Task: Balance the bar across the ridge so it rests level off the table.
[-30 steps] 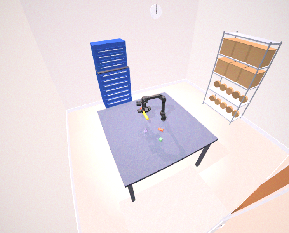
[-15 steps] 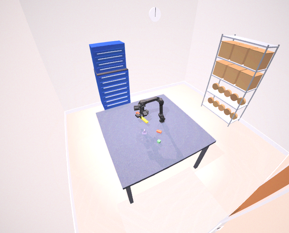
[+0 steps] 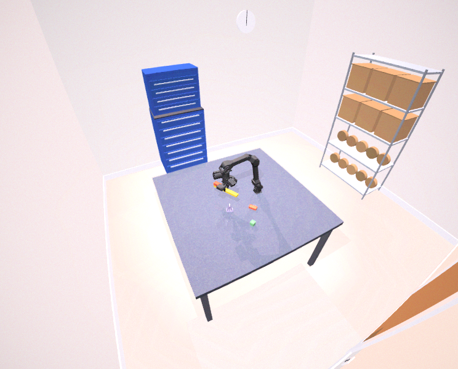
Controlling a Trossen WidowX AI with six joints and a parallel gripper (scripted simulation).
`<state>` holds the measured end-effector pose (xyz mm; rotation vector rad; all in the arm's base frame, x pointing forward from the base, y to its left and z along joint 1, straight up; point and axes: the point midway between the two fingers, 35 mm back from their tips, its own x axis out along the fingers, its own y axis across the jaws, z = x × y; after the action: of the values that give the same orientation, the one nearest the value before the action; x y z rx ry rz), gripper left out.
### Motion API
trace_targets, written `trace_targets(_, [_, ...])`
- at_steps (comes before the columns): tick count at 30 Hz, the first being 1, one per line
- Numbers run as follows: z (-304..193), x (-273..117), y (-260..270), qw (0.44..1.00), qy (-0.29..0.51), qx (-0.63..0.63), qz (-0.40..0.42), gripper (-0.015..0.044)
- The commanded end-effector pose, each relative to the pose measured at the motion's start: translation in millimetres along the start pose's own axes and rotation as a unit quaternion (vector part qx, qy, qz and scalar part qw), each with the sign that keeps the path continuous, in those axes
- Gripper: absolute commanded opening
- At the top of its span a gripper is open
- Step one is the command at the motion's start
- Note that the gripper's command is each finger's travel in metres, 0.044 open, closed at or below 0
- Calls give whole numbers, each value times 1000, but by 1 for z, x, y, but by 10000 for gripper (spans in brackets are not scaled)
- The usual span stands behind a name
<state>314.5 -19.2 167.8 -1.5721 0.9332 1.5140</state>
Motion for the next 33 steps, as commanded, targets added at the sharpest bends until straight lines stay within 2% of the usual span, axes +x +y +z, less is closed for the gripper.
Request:
trace_targets(1, [10, 0, -11, 999, -2, -37, -1, 0])
trace_targets(17, [60, 1, -44, 983, -4, -186, -3, 0])
trace_targets(33, [115, 1, -58, 942, -6, -334, -5, 0])
